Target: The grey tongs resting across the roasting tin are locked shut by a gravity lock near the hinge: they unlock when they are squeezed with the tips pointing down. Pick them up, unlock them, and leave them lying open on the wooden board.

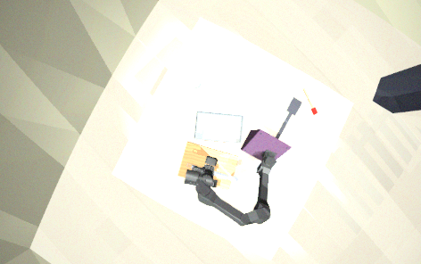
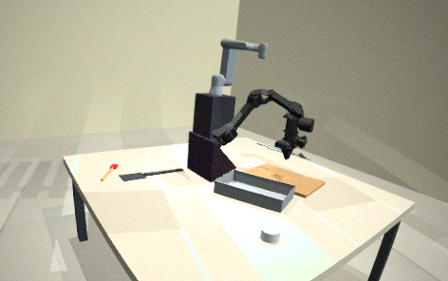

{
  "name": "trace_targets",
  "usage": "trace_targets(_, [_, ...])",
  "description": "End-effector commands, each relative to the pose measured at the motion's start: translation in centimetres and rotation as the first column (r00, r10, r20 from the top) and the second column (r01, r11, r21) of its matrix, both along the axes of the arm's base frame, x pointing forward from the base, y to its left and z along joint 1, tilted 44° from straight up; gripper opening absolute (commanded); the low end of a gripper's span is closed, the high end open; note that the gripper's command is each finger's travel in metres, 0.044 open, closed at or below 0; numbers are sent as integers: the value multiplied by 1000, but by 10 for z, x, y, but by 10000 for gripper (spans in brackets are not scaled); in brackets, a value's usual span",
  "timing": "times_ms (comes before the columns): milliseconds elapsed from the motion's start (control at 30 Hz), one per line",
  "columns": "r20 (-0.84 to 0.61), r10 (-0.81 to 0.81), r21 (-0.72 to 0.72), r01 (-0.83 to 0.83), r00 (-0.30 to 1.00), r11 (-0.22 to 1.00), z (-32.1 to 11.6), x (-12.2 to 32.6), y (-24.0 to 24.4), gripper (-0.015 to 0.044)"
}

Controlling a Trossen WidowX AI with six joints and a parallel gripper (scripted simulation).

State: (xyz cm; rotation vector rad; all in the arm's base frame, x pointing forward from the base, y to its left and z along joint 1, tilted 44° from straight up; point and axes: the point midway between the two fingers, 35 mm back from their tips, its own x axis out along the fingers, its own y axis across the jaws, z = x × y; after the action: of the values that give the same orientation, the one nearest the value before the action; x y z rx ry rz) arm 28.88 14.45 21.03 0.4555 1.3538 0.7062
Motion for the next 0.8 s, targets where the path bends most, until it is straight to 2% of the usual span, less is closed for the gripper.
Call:
trace_targets(0, [-2,6,4,-6,1000,1000,-2,1,2,-150])
trace_targets(767, [-1,6,4,-6,1000,1000,-28,4,28,-150])
